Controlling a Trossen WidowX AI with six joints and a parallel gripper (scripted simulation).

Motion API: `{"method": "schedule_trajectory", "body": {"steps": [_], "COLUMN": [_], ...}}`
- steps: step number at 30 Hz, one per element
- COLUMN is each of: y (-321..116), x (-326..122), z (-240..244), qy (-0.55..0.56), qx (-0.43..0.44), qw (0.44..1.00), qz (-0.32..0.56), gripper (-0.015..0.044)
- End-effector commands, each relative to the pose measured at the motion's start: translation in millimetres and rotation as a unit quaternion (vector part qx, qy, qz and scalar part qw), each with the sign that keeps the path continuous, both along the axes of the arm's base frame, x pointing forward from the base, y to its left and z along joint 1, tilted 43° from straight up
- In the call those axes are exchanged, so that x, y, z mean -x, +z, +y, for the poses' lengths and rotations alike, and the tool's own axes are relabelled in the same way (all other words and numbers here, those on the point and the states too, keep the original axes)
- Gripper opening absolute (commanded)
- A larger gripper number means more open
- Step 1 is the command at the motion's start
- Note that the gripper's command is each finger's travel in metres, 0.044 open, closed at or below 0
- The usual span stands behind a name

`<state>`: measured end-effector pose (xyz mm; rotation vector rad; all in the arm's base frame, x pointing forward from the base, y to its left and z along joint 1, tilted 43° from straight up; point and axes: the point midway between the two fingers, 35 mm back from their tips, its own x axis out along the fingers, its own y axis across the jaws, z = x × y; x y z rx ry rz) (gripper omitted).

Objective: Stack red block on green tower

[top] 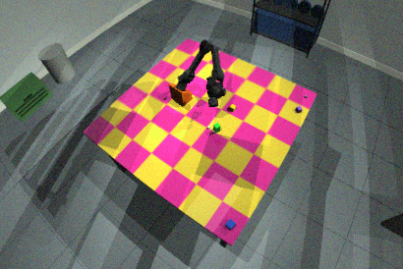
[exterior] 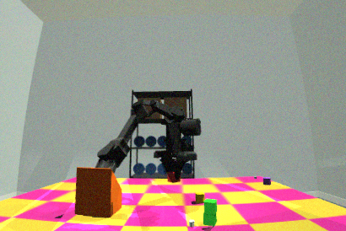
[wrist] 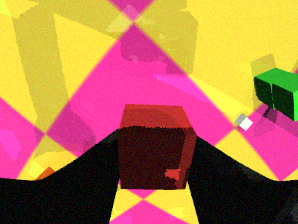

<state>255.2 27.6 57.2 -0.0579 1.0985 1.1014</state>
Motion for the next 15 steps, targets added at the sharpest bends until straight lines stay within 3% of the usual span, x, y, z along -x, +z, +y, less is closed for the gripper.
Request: {"method": "schedule_trajectory", "body": {"steps": [1,15], "y": [10,5], "x": [0,-26], "z": [-8,-21], "qy": [0.003,0.003], "qx": [0.003,0.004], "qw": [1.0,1.0], "qz": [-0.003,-0.004], "gripper": [0.0,0.0]}}
